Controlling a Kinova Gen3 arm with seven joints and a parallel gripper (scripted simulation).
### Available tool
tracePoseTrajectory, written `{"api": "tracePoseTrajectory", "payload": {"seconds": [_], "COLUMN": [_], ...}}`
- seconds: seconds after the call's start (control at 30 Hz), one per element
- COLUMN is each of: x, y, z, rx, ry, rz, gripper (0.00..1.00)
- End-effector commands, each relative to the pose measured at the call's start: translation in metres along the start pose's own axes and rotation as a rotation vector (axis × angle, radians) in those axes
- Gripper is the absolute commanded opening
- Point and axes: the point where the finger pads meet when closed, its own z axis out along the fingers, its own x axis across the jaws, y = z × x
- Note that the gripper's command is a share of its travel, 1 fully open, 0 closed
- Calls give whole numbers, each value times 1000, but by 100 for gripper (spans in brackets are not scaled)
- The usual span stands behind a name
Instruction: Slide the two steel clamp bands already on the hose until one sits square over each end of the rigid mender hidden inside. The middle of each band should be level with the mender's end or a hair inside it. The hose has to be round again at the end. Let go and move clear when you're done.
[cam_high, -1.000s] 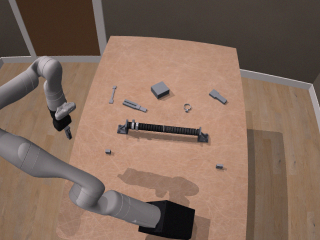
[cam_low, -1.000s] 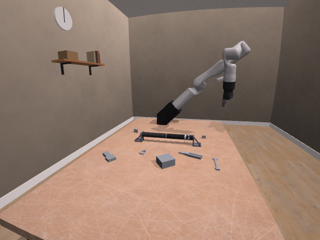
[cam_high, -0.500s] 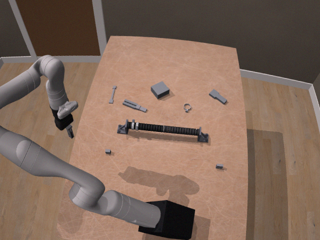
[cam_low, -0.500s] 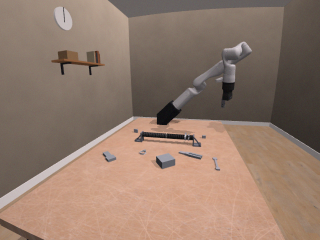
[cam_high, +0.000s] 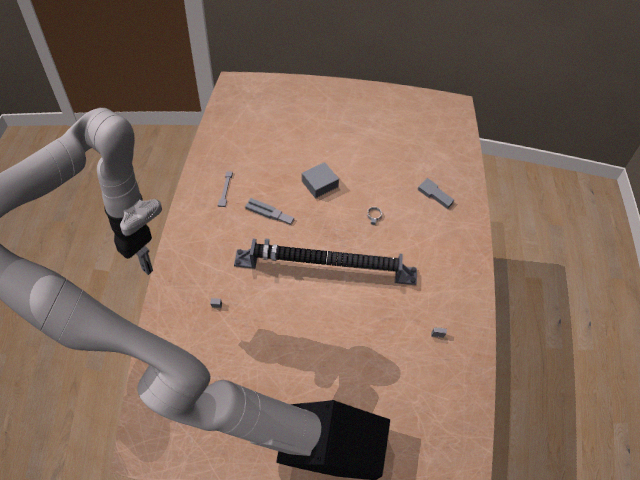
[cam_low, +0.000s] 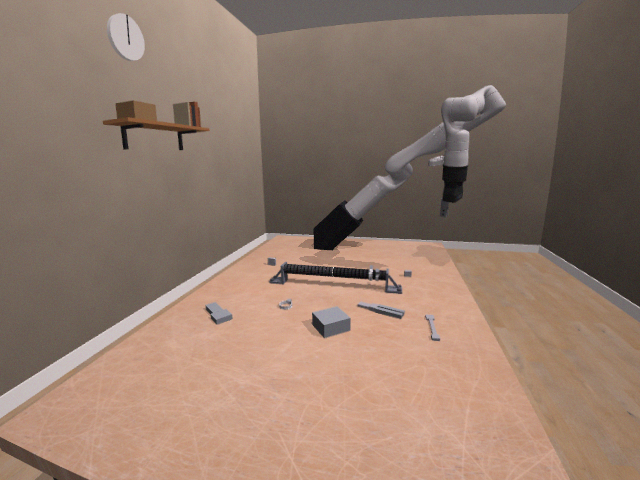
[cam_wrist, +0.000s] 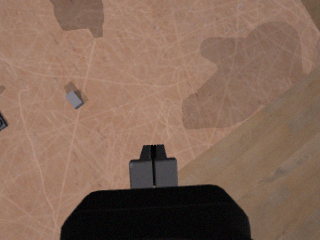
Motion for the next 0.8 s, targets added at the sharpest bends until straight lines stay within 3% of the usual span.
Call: {"api": "tracePoseTrajectory", "payload": {"seconds": [0.0,0.47,0.53,0.77], "x": [-16,-16,-32,-32], "y": [-1,-1,-2,-2], "z": [2,2,5,5], "rx": [-6,-6,-12,-12], "ry": [-6,-6,-12,-12], "rz": [-26,-26,-57,-57], "gripper": [0,0,0,0]}}
